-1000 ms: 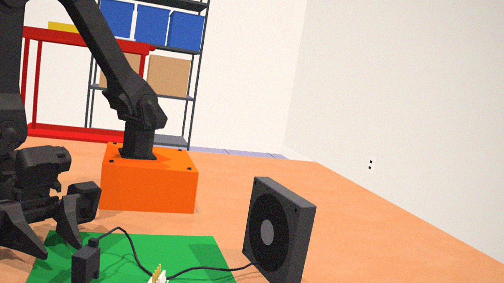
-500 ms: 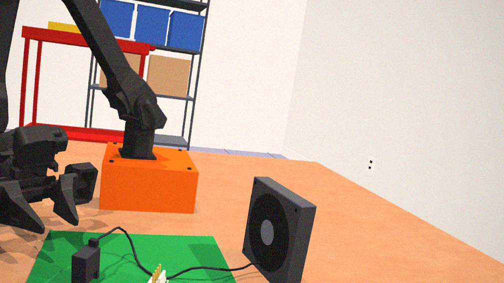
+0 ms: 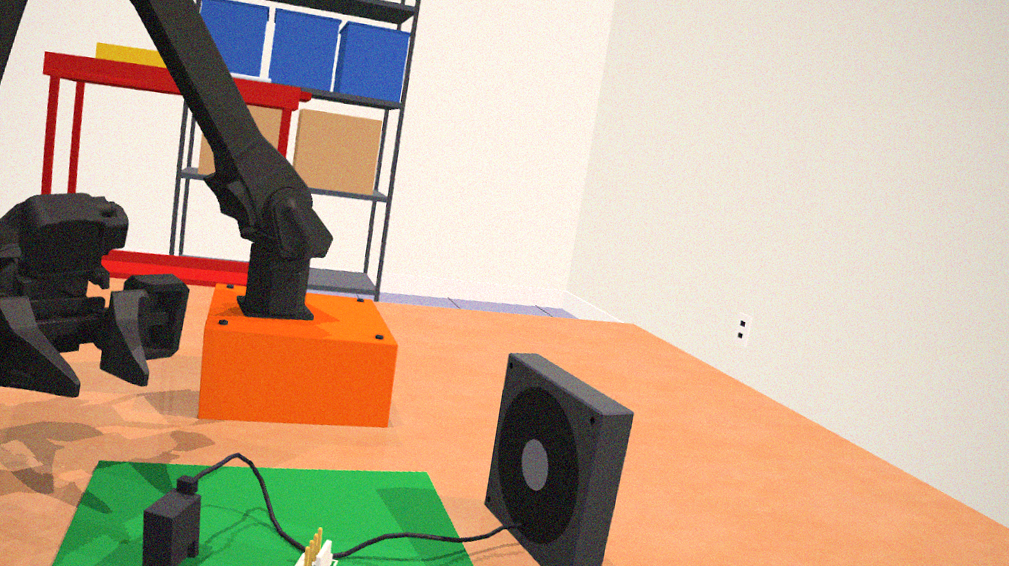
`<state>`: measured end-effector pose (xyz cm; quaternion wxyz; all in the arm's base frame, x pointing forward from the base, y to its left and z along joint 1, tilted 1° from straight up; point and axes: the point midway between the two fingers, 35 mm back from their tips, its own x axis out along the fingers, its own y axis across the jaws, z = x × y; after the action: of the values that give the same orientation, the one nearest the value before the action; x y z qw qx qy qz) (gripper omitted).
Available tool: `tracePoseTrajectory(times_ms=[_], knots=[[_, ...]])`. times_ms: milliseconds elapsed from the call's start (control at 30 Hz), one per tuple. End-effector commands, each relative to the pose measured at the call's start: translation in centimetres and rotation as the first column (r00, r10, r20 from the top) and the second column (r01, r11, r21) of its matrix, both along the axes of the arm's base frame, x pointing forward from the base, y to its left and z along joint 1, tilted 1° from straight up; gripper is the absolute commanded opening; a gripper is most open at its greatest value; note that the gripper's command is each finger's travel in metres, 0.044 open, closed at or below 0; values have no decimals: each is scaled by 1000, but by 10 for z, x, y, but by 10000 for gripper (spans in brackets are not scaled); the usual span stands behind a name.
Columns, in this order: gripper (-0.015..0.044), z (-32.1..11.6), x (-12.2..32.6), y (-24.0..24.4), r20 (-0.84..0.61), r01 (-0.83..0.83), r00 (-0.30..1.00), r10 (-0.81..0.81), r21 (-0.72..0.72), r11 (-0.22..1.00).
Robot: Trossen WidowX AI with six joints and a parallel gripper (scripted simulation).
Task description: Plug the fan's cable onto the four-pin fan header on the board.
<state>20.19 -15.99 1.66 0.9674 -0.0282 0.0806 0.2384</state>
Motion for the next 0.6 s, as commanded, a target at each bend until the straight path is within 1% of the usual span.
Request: tracePoseTrajectory(times_ms=[0,267,567], knots=[[205,8,-3,-2,6,-3,1000,3,-3,1000],[205,5,2,15,-137,-152,979,152,12,988],[205,1,4,31,-333,-290,900,281,24,957]])
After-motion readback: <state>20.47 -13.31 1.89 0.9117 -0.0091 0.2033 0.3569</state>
